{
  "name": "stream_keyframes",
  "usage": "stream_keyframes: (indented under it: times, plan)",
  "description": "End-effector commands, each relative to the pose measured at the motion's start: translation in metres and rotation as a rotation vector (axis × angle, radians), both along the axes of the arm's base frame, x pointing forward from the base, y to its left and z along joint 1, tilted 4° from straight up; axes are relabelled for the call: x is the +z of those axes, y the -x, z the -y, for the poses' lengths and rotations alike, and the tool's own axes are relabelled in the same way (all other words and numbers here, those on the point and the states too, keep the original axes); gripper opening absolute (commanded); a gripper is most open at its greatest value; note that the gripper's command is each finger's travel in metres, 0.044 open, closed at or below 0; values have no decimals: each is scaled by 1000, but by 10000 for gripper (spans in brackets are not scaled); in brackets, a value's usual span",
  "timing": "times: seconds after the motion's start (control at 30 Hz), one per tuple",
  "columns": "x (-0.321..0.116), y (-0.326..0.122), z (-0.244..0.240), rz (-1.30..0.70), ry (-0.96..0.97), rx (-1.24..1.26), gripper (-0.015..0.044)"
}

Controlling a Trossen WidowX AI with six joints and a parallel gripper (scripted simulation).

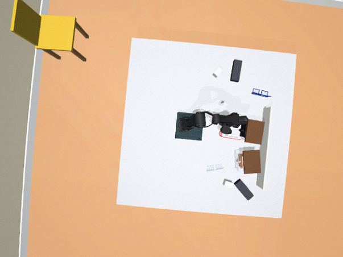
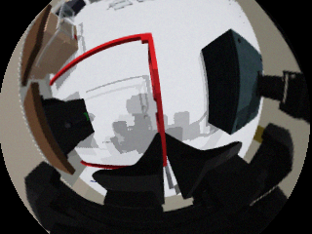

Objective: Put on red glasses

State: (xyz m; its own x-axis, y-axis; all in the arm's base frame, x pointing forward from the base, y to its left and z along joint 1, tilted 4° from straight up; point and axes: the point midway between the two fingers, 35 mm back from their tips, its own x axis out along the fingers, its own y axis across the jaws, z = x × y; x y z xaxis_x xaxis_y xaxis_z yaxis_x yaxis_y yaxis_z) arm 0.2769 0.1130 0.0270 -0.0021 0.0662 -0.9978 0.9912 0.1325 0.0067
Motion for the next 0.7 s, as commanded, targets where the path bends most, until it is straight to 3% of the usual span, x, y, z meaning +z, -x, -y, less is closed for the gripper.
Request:
stream_keyframes:
  times: [0.0,0.67]
  plan:
    - [1,-8,-1,6,-3,3,0]
    - [2,-34,-5,8,-3,3,0]
